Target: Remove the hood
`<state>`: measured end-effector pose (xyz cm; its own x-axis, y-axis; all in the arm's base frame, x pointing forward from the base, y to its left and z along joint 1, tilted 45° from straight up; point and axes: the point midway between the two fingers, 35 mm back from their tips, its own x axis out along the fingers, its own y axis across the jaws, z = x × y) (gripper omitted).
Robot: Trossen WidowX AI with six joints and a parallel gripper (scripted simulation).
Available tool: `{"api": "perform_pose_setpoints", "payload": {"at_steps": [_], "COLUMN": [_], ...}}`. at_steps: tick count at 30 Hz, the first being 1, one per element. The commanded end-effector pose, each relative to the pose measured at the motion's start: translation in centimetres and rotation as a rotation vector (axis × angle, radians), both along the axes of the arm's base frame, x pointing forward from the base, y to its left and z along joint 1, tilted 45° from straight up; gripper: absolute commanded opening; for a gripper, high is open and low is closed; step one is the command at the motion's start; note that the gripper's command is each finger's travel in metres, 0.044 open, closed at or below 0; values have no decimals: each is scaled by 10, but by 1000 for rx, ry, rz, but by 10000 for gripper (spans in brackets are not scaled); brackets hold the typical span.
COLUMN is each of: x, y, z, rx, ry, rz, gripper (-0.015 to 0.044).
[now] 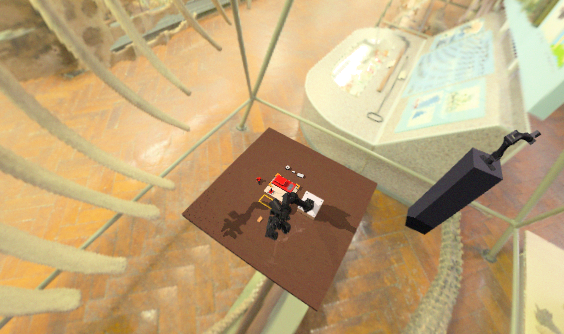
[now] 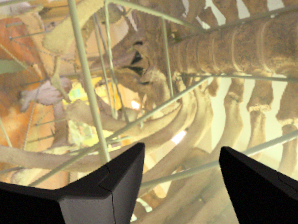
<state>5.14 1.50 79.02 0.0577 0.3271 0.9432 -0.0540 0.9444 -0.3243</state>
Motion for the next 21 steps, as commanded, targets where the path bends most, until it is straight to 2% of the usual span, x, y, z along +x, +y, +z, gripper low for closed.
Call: {"api": "perform_pose_setpoints", "payload": {"at_steps": [1,8,21], "x": [-1,-40,-69], "y": [1,29,88], "z": [0,-2,-15], "rx": [-1,-56,-180], "ry": [-2,-87,-137], "rz": [-1,-55,-145], "gripper": [247,431,440]}}
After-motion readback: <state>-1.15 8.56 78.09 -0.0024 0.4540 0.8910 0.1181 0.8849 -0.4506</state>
